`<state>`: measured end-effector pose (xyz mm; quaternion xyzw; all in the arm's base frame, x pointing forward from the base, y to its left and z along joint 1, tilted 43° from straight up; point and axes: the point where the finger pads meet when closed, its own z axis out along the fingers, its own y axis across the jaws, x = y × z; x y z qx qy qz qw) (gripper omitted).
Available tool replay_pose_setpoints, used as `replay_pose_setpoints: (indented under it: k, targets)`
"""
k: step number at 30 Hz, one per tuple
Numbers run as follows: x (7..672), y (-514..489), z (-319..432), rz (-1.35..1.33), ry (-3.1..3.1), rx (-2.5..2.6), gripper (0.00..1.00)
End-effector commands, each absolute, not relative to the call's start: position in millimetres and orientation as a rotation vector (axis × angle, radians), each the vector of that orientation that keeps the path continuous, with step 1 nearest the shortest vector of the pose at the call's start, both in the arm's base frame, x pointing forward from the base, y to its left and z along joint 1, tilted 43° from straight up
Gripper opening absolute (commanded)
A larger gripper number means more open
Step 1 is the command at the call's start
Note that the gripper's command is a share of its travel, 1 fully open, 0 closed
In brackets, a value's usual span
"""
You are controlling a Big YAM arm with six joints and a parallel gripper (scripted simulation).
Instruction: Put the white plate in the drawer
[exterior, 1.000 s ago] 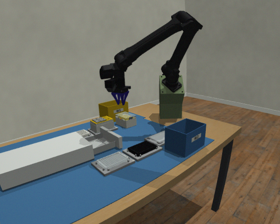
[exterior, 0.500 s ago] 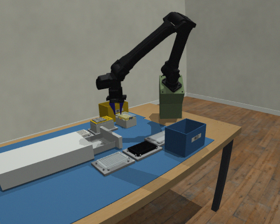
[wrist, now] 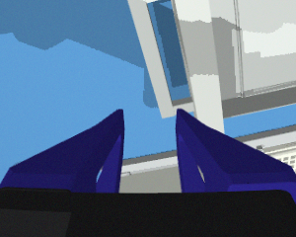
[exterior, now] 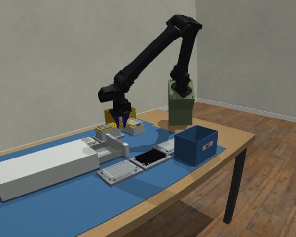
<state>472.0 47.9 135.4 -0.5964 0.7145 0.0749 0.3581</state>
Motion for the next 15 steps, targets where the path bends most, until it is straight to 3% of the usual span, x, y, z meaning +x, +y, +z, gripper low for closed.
replay_pose_setpoints:
  k: [1,15]
  targets:
    - [485.8,42.4,166.4,0.058,1.684,-1.646,0.3]
    - [486.0,42.2,160.4,0.013,1.592,-1.744,0.3]
